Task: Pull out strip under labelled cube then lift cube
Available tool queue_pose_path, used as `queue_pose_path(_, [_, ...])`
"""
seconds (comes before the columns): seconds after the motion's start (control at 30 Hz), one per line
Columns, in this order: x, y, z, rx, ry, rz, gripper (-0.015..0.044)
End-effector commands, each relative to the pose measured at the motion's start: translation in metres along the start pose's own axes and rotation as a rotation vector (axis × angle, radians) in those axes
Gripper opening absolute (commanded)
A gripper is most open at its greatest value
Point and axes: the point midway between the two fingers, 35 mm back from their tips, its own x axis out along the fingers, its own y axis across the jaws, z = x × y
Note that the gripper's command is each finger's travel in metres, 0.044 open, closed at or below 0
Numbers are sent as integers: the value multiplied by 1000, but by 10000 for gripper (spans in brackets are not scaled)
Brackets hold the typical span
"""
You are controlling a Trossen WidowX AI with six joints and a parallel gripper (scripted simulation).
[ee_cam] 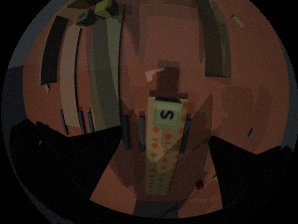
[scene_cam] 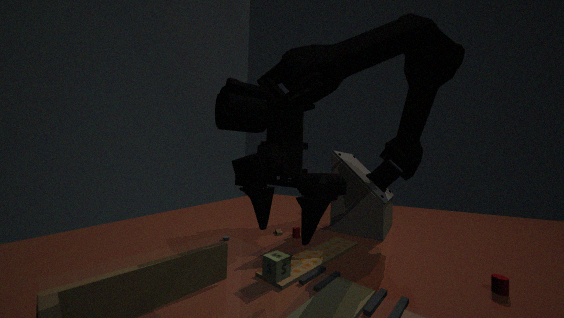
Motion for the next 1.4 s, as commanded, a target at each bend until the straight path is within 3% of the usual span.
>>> queue_pose_path(0.0, [-5, 3, 12, -2, -8, 2, 440])
queue_pose_path(0.03, [-5, 3, 13, -2, -8, 2, 440])
queue_pose_path(0.3, [6, 3, 13, -2, -8, 1, 250])
queue_pose_path(1.33, [50, 3, 13, -2, -8, 4, 250])
queue_pose_path(1.37, [49, 4, 15, -11, -9, 0, 224])
